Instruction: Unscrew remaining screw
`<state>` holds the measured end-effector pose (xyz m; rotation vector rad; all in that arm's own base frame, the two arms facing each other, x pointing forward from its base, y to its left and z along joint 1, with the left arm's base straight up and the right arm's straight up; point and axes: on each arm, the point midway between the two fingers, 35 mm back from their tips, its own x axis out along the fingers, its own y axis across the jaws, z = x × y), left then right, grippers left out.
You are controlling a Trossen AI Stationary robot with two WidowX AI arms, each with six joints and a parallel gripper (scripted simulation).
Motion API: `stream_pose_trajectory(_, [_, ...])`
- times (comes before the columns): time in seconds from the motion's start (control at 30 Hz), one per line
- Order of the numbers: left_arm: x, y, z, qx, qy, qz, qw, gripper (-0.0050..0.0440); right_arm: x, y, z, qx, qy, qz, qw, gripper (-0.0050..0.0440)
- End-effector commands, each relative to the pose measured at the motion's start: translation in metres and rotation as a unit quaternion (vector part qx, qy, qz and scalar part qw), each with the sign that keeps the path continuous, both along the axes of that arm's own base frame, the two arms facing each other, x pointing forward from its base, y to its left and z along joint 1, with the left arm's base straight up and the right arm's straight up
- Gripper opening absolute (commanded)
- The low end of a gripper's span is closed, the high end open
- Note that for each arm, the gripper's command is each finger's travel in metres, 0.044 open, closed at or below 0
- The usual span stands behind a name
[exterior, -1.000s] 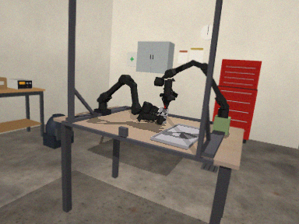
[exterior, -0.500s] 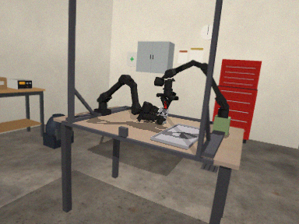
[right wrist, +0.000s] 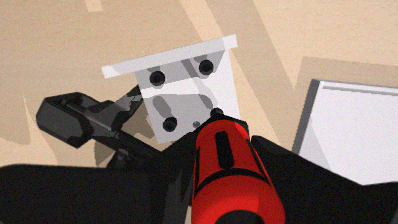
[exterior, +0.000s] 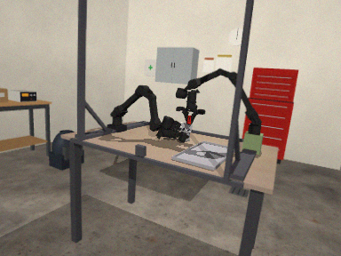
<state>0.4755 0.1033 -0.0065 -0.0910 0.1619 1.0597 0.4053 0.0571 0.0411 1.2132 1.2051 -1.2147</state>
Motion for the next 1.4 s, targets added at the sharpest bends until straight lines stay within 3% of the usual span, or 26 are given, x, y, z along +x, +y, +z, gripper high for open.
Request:
stream_pose_trajectory(0.0, [0.0043, 0.0016, 0.0107, 0.000, -0.014, 0.001, 1.000, 0.0245, 0.0050, 0.0028, 0.0064, 0.005, -0.012, 0.085, 0.996, 0.0130])
stream_pose_trajectory(0.13, [0.0043, 0.0016, 0.0107, 0.000, -0.014, 0.001, 1.000, 0.0245, 0.0055, 0.0029, 0.0067, 0.004, -0.013, 0.167, 0.986, 0.0130])
stream_pose_trajectory(0.3, [0.0043, 0.0016, 0.0107, 0.000, -0.014, 0.001, 1.000, 0.0245, 0.0055, 0.0029, 0.0067, 0.004, -0.013, 0.167, 0.986, 0.0130])
stream_pose_trajectory(0.7, [0.0043, 0.0016, 0.0107, 0.000, -0.014, 0.001, 1.000, 0.0245, 0.0060, 0.0031, 0.0077, 0.001, -0.013, 0.404, 0.915, 0.0130])
stream_pose_trajectory(0.87, [0.0043, 0.0016, 0.0107, 0.000, -0.014, 0.001, 1.000, 0.0245, 0.0055, 0.0030, 0.0072, 0.001, -0.012, 0.404, 0.915, 0.0130])
stream_pose_trajectory(1.27, [0.0043, 0.0016, 0.0107, 0.000, -0.014, 0.001, 1.000, 0.0245, 0.0059, 0.0030, 0.0076, -0.002, -0.011, 0.616, 0.788, 0.0130])
stream_pose_trajectory(1.37, [0.0043, 0.0016, 0.0107, 0.000, -0.014, 0.001, 1.000, 0.0245, 0.0053, 0.0028, 0.0071, -0.002, -0.010, 0.616, 0.788, 0.0130])
